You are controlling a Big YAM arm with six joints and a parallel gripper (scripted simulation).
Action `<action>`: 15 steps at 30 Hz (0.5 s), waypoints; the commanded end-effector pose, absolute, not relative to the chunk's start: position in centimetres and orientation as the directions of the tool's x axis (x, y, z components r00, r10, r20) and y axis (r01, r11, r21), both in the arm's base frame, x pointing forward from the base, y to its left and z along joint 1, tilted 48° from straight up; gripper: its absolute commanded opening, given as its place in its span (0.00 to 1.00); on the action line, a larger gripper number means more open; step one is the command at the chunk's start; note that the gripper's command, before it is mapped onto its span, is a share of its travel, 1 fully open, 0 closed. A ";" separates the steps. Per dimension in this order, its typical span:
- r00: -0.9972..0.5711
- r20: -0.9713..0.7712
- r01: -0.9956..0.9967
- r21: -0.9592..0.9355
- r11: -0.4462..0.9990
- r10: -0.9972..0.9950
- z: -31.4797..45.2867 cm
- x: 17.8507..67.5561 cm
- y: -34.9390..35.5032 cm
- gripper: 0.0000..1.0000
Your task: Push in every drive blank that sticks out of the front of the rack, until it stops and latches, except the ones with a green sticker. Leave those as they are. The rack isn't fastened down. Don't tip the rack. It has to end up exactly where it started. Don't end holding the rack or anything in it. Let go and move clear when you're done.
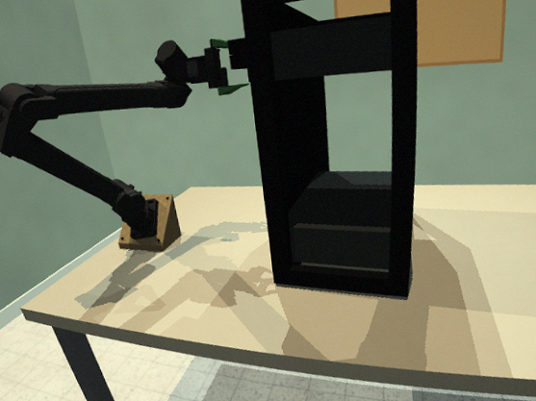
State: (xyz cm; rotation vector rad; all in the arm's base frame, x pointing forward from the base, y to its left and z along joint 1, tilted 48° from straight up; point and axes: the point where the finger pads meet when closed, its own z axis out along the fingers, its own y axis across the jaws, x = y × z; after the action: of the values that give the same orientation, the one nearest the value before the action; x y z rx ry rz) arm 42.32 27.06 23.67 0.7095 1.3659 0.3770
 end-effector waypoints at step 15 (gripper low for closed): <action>0.218 -0.717 0.135 0.694 0.707 0.662 28.3 42.9 25.6 1.00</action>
State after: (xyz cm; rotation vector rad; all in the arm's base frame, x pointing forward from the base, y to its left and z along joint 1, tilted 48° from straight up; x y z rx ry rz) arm 42.24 26.72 25.39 0.7091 1.3564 0.3995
